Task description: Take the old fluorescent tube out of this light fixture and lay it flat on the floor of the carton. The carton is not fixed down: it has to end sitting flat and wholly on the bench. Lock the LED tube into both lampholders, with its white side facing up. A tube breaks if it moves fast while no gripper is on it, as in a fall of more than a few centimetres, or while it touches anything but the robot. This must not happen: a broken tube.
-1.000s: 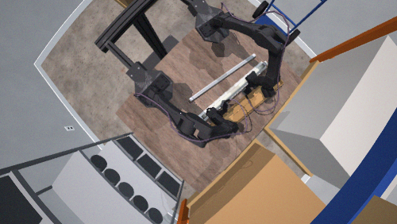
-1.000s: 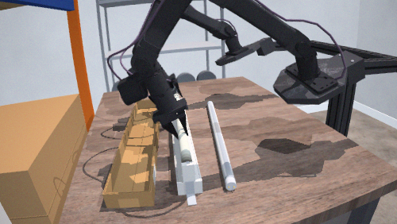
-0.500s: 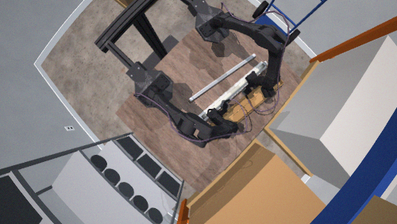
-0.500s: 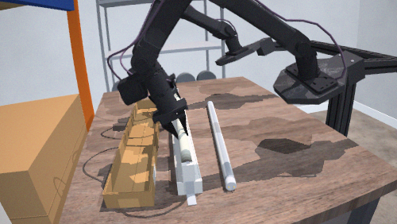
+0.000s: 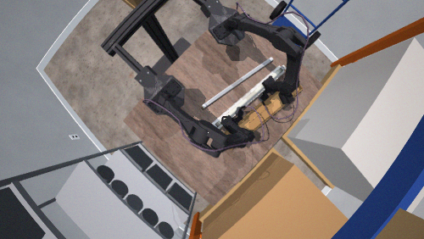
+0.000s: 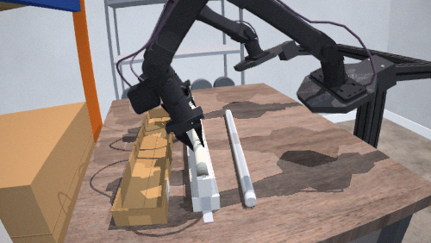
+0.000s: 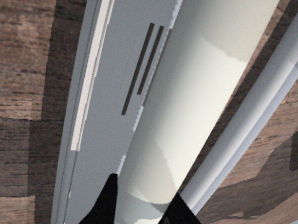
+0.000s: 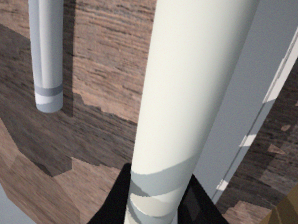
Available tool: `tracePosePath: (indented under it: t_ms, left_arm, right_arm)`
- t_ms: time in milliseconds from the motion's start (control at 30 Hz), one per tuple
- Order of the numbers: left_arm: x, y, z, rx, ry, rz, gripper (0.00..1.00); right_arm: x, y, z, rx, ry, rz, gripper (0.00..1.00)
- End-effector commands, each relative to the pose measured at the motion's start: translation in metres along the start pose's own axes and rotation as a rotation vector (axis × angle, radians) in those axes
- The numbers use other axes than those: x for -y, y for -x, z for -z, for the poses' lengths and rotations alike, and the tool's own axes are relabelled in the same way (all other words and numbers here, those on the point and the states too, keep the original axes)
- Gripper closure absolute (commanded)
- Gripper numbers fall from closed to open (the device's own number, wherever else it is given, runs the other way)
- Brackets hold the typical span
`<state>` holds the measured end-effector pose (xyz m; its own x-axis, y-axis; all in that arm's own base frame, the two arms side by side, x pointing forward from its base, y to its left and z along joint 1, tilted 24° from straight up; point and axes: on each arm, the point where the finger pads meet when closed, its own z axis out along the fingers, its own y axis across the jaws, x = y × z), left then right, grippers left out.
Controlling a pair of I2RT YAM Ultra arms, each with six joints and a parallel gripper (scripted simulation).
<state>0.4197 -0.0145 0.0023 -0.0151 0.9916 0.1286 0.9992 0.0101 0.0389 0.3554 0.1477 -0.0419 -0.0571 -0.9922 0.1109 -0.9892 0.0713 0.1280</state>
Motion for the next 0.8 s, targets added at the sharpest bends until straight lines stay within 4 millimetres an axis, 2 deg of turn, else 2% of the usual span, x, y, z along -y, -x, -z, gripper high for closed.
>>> tracePosePath:
  t_ms: [0, 33, 100, 167, 367, 467, 500, 767]
  left_arm:
    - [-0.01, 0.001, 0.006, 0.008, 0.04, -0.004, 0.89]
    - [-0.006, 0.001, 0.006, 0.006, 0.035, -0.006, 0.89]
    - [-0.006, 0.0, 0.008, 0.002, 0.043, -0.007, 0.89]
    - [-0.003, 0.001, 0.008, -0.003, 0.046, -0.01, 0.89]
    - [-0.007, 0.003, 0.008, -0.005, 0.077, -0.016, 0.89]
    - [-0.002, 0.004, 0.007, 0.002, 0.057, -0.017, 0.89]
    - [-0.007, 0.001, 0.007, -0.005, 0.086, -0.011, 0.89]
    - [-0.008, 0.004, 0.009, -0.004, 0.151, -0.019, 0.89]
  right_arm:
    - [0.009, 0.013, 0.023, 0.042, -0.059, 0.024, 0.89]
    - [0.011, 0.015, 0.024, 0.048, -0.072, 0.025, 0.89]
    - [-0.002, 0.009, 0.011, 0.025, -0.032, 0.024, 0.89]
    - [-0.001, 0.007, 0.008, 0.008, -0.039, 0.012, 0.89]
    - [0.001, 0.007, 0.008, 0.009, -0.068, 0.007, 0.89]
    - [-0.003, 0.006, 0.008, 0.007, -0.052, 0.015, 0.89]
    - [0.001, 0.006, 0.008, 0.01, -0.078, 0.004, 0.89]
    - [0.002, 0.006, 0.009, 0.01, -0.143, 0.003, 0.89]
